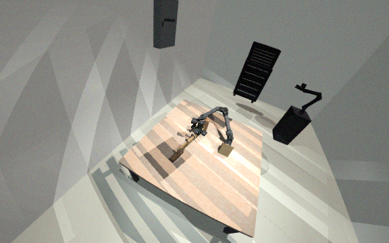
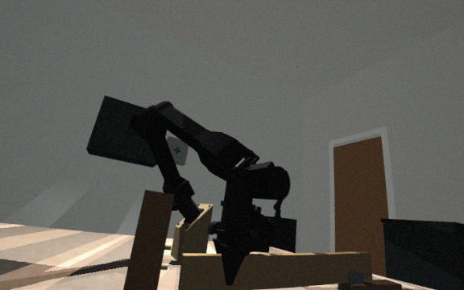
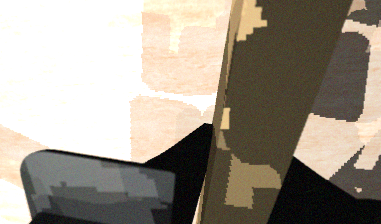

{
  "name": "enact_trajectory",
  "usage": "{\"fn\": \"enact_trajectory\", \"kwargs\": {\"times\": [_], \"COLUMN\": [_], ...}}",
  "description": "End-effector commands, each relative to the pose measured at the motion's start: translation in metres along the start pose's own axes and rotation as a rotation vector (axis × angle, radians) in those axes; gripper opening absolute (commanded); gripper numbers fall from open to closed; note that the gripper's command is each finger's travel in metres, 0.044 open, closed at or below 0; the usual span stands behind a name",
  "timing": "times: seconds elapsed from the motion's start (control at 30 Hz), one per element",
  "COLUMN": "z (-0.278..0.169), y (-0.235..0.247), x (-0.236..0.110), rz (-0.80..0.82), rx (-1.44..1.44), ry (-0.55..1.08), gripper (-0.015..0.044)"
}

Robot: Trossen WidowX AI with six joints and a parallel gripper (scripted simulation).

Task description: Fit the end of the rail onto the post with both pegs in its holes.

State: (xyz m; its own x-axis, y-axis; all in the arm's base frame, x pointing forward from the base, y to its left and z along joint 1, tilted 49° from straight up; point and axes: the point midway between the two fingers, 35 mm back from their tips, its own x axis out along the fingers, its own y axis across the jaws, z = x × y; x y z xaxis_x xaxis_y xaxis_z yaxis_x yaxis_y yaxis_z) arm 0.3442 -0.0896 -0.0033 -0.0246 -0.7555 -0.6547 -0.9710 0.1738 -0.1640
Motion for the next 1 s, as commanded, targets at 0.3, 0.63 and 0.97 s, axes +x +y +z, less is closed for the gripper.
{"fn": "enact_trajectory", "kwargs": {"times": [0.3,0.63,0.97], "z": [0.003,0.003,0.003], "y": [-0.003,-0.003,-0.003], "x": [-0.014,-0.019,-0.024], "rz": [-0.015,-0.015,-0.015], "rx": [0.0,0.0,0.0], "ry": [-0.015,-0.015,-0.015], "gripper": [0.0,0.0,0.0]}}
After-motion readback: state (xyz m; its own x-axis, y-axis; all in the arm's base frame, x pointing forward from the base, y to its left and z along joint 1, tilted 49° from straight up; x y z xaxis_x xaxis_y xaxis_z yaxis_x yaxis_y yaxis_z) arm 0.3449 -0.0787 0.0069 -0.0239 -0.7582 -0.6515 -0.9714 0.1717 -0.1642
